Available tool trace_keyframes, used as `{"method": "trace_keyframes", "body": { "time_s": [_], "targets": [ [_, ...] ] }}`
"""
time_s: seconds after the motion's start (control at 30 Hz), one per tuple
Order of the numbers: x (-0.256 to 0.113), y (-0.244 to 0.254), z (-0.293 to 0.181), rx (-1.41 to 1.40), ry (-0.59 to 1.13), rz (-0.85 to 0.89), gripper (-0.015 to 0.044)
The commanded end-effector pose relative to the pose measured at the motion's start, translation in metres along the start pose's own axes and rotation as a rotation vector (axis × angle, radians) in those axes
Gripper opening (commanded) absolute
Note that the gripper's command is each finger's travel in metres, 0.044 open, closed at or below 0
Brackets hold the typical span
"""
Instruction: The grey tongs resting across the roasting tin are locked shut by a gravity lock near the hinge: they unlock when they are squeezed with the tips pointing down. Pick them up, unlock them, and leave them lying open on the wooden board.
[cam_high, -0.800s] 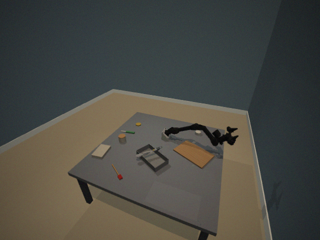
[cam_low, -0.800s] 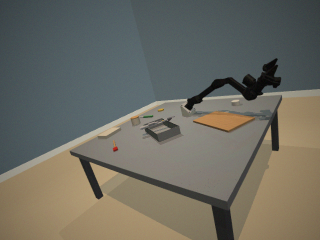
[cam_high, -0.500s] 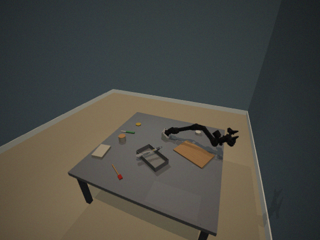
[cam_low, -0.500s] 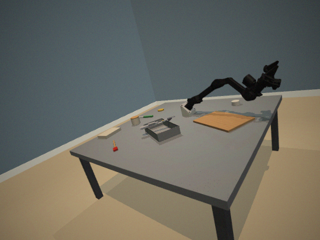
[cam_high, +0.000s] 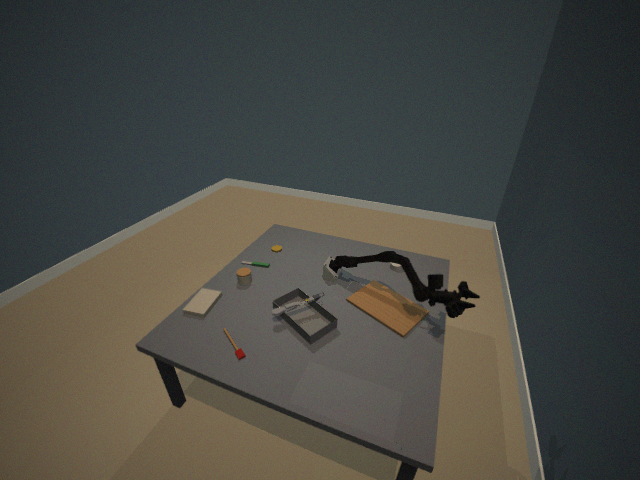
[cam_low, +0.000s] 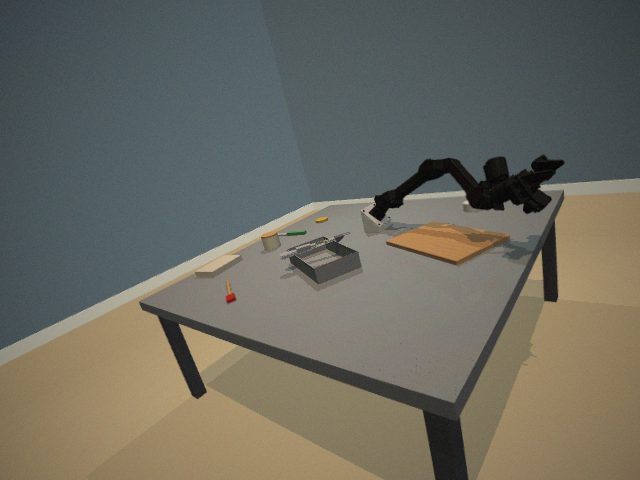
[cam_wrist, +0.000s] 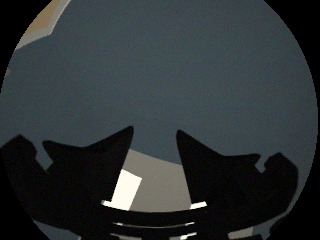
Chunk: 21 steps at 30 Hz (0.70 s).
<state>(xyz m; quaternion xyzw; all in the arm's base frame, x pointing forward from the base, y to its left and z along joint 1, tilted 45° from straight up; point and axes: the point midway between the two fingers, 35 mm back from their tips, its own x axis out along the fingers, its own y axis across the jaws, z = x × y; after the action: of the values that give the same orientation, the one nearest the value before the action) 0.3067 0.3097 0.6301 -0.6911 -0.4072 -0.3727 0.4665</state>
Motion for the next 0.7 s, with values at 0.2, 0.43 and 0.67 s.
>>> {"method": "trace_keyframes", "body": {
  "time_s": [0.2,0.43,0.67],
  "targets": [
    [-0.017,0.128,0.036,-0.218,-0.293,0.242,0.026],
    [-0.051,0.218,0.041,-0.332,-0.484,0.434,0.026],
    [-0.1,0.304,0.029,-0.409,-0.665,0.646,0.026]
  ]
}}
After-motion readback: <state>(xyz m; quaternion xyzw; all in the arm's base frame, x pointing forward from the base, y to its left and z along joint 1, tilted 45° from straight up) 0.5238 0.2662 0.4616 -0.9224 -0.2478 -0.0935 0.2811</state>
